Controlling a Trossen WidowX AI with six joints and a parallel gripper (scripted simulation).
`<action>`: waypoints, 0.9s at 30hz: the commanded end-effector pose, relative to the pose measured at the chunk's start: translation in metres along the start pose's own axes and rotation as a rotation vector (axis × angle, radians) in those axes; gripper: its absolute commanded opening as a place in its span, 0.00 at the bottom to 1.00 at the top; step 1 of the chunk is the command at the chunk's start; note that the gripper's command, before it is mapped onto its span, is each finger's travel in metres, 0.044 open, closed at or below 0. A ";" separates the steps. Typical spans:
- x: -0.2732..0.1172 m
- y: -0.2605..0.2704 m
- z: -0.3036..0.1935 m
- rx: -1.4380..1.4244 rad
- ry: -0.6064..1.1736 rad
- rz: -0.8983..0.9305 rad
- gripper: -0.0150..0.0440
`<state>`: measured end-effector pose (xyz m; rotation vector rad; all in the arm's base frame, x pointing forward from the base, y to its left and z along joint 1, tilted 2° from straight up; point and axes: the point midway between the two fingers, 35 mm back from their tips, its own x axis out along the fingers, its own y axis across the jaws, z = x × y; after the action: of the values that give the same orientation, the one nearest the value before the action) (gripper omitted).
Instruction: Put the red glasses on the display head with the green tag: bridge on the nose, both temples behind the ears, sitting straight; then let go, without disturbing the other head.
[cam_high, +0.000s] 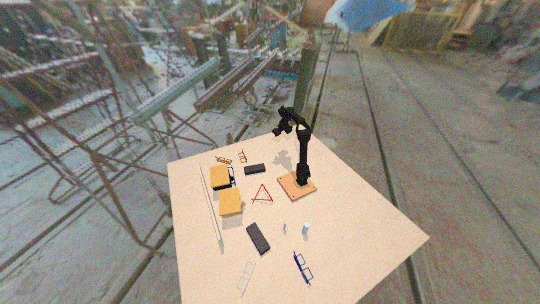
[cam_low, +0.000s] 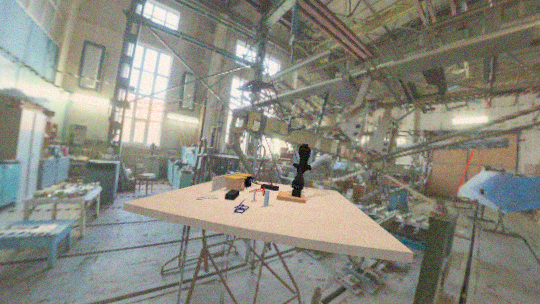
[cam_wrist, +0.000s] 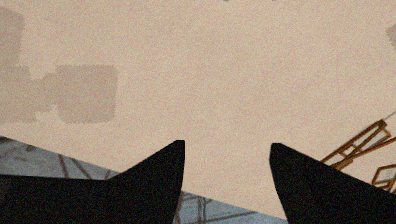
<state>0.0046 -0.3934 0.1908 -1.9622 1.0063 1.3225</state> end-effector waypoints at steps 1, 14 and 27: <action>0.015 -0.060 -0.016 -0.248 -0.031 -0.033 0.59; 0.057 -0.278 0.014 -1.174 -0.139 -0.218 0.59; 0.055 -0.420 0.149 -2.127 -0.191 -0.374 0.59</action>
<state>0.2913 -0.0910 0.1100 -2.6507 -1.3405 2.4247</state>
